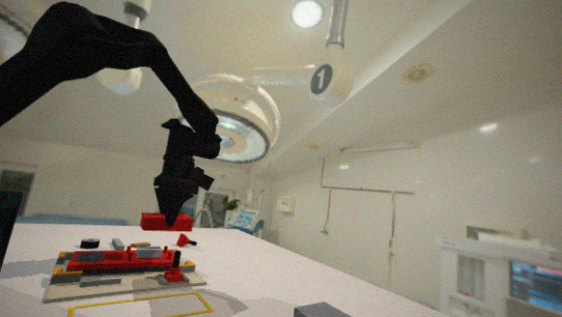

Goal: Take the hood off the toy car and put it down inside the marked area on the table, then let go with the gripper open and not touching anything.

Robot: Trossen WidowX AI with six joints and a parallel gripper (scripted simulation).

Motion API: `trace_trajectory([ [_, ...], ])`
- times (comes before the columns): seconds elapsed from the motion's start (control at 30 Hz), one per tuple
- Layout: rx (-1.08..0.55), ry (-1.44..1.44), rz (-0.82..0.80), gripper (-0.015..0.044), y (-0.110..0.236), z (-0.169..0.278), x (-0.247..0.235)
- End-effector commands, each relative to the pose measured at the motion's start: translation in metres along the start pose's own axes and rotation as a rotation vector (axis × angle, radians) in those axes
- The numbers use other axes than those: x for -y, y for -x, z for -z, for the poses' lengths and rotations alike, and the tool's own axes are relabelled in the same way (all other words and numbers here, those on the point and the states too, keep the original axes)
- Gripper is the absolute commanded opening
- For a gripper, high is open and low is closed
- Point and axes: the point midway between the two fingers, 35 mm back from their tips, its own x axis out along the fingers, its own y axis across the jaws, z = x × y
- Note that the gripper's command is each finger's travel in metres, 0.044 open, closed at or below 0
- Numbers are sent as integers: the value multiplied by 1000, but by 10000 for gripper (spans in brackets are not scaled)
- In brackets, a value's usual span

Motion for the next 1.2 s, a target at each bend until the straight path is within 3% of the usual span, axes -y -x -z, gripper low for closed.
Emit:
trace_trajectory([
  [0.0,-6,9,8,0,-1,2,23],
  [0.7,-12,1,27,0,1,30,139],
  [1.17,-13,1,27,0,-7,30,142],
])
